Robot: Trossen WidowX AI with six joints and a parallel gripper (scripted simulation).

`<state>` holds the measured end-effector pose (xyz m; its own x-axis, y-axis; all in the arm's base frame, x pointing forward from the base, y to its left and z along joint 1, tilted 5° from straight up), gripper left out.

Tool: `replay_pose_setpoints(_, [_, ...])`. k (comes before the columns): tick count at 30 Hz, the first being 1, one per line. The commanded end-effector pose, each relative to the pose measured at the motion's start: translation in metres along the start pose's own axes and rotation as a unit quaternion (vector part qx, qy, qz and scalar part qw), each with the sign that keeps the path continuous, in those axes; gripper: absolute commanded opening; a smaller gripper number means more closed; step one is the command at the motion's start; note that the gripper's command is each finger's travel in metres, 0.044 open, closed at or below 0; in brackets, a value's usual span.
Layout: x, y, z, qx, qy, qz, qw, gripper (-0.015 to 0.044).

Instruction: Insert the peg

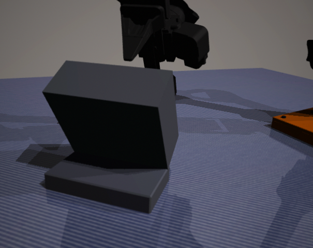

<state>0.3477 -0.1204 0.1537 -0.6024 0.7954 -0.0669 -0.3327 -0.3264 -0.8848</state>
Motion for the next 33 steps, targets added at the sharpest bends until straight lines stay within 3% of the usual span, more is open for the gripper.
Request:
replay_pose_setpoints(1, [-0.002, -0.001, 0.007, -0.001, 0.001, 0.004, 1.000, 0.0440])
replay_pose_setpoints(33, [-0.005, 0.005, 0.057, 0.004, 0.000, 0.001, 1.000, 0.0440])
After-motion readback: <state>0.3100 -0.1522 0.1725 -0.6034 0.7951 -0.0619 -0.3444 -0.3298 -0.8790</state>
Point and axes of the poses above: the point midway between the two fingers, 35 mm back from their tips, its own z axis back along the fingers, its own y axis across the jaws, x = y × z, the point moved 5 cm from there along z, back along the fingers, and after that the axes turned 2 degrees about -z, right-handed, at the moved point
